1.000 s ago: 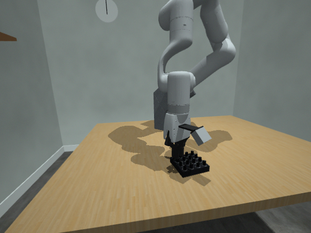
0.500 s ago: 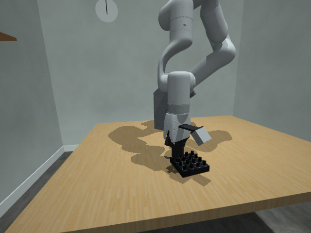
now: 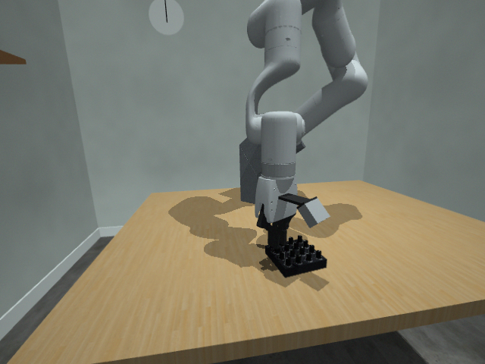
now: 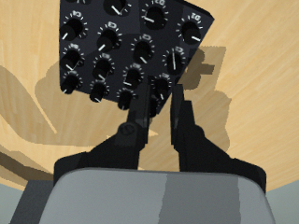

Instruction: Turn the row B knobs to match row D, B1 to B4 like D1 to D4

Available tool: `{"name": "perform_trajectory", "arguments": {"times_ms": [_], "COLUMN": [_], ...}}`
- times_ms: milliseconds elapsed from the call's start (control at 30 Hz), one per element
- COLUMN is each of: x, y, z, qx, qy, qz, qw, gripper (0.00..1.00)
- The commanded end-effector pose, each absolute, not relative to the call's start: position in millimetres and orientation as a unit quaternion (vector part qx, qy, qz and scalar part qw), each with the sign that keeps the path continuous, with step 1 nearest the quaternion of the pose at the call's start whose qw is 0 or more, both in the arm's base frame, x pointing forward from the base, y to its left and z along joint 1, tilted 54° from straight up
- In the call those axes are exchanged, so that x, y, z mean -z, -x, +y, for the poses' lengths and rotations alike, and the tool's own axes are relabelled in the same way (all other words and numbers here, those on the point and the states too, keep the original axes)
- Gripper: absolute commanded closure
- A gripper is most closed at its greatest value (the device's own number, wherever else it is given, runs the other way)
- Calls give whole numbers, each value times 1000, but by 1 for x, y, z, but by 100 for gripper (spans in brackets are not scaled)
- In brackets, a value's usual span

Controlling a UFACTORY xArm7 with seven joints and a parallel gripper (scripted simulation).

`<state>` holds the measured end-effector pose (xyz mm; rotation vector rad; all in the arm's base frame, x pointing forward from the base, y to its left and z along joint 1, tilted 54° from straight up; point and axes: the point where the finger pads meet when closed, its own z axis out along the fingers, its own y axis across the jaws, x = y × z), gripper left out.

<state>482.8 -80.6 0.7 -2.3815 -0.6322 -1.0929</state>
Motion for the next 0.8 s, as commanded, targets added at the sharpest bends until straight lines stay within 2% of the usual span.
{"name": "perform_trajectory", "arguments": {"times_ms": [0, 767], "x": [-1, 6], "y": [-483, -490], "z": [-82, -76], "qx": [396, 396], "qy": [862, 862], "qz": [-228, -228], "qw": [220, 220], "gripper": [81, 81]}}
